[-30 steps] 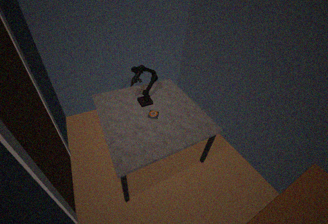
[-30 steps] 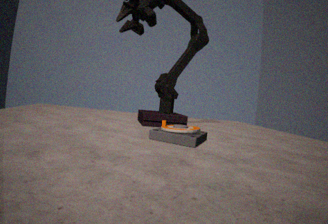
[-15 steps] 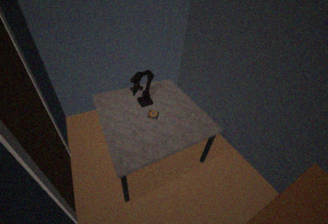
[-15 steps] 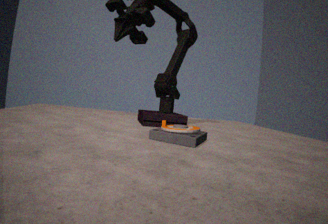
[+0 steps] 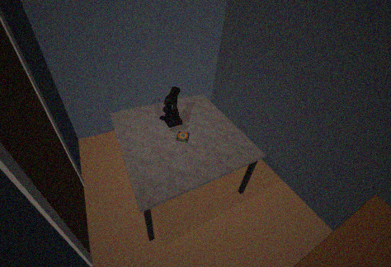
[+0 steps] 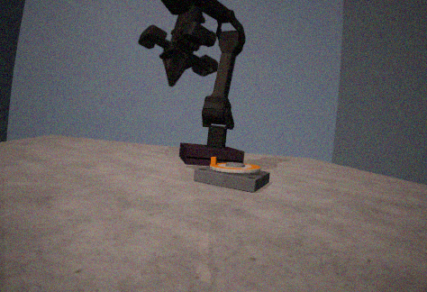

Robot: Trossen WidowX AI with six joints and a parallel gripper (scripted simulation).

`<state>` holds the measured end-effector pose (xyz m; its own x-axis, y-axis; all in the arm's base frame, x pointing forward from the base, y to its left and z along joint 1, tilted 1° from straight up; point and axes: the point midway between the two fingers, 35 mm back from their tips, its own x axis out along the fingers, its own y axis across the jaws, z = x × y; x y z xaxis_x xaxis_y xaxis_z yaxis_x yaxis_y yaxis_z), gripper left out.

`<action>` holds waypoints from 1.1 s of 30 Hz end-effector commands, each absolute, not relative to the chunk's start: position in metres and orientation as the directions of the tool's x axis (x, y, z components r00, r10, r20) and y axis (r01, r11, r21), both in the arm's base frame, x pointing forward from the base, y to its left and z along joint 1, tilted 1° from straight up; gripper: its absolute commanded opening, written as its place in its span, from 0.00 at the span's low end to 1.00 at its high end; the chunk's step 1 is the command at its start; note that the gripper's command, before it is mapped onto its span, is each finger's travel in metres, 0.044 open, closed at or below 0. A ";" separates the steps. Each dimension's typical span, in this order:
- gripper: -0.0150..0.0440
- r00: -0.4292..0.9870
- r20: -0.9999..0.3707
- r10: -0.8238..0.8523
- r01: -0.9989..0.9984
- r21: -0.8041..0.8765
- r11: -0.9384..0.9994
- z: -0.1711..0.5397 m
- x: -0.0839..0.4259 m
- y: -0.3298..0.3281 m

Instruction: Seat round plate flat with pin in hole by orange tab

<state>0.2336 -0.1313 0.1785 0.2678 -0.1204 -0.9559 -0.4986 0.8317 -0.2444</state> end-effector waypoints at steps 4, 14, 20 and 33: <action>0.25 0.109 -0.994 -0.024 -0.290 -0.055 0.955 0.112 0.255 -0.069; 0.25 0.012 -1.000 -0.010 -0.148 -0.012 0.989 0.077 0.251 -0.026; 0.25 0.011 -1.000 -0.010 -0.148 -0.012 0.989 0.076 0.247 -0.024; 0.25 0.011 -1.000 -0.010 -0.148 -0.012 0.989 0.028 0.248 -0.024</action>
<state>0.2504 -0.0238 0.0442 0.0249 -0.0063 -0.9997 -0.1535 0.9881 -0.0101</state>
